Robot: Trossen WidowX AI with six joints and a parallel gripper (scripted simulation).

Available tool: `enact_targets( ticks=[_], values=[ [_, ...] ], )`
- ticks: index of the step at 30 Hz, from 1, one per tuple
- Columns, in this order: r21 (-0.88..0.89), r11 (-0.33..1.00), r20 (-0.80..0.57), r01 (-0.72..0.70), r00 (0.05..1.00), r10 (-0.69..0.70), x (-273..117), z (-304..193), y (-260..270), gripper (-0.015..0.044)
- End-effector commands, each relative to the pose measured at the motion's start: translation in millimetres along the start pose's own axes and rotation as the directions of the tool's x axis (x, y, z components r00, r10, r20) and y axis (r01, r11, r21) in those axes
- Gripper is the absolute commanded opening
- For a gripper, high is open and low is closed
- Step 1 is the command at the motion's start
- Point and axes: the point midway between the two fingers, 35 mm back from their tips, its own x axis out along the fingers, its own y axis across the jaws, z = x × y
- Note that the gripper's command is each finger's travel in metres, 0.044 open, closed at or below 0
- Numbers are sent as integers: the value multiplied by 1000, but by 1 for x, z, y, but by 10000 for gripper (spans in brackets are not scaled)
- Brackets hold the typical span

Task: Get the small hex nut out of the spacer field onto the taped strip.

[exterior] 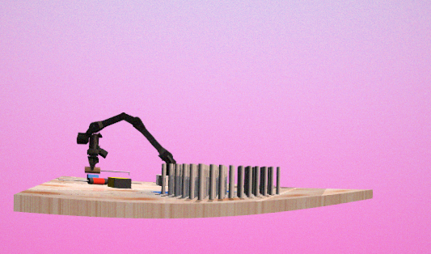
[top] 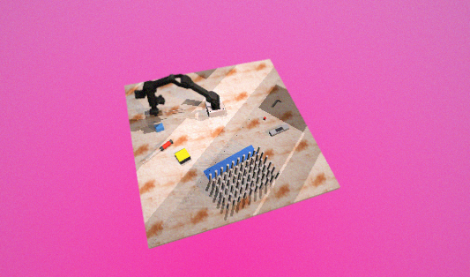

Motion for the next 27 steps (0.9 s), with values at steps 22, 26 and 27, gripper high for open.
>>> enact_targets(
  ticks=[22,26,27],
  values=[
    [-574,819,111,7,991,70,-10,19,-5,0],
    [-675,737,137,31,987,85,-10,23,-6,0],
    [-698,715,144,38,986,88,-10,24,-6,0]
  ],
)
